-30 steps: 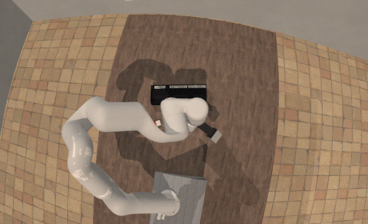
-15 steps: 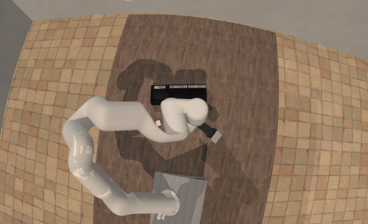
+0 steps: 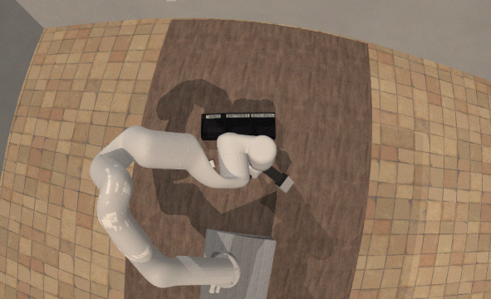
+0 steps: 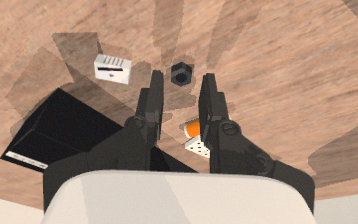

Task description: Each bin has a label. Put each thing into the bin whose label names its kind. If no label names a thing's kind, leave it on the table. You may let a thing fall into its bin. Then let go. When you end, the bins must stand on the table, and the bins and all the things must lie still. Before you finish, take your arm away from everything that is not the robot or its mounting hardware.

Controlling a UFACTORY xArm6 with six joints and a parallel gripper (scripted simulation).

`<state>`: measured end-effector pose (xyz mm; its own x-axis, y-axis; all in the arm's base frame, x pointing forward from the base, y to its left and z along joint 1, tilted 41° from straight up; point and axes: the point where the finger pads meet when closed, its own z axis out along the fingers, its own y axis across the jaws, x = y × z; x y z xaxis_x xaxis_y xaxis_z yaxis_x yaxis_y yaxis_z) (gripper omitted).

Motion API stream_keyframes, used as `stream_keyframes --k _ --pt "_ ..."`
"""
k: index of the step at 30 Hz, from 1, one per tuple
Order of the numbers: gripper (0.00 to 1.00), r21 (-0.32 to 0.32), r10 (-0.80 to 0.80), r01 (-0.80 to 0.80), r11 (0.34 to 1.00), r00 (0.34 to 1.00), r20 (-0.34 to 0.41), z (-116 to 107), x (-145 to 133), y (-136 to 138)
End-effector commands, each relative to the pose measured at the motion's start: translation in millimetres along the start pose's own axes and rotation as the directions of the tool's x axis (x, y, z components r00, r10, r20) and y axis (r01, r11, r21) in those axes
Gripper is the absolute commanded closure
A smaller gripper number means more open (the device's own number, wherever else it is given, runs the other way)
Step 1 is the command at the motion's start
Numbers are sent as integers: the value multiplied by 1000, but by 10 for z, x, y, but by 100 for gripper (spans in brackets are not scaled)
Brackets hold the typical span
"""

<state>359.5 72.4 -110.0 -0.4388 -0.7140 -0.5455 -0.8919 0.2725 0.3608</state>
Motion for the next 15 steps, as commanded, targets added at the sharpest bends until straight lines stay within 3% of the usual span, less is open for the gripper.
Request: stream_keyframes --k 1,15 --pt "70 5 -2 2 1000 1000 2 45 -12 -32" --pt "70 5 -2 2 1000 1000 2 166 -9 -23"
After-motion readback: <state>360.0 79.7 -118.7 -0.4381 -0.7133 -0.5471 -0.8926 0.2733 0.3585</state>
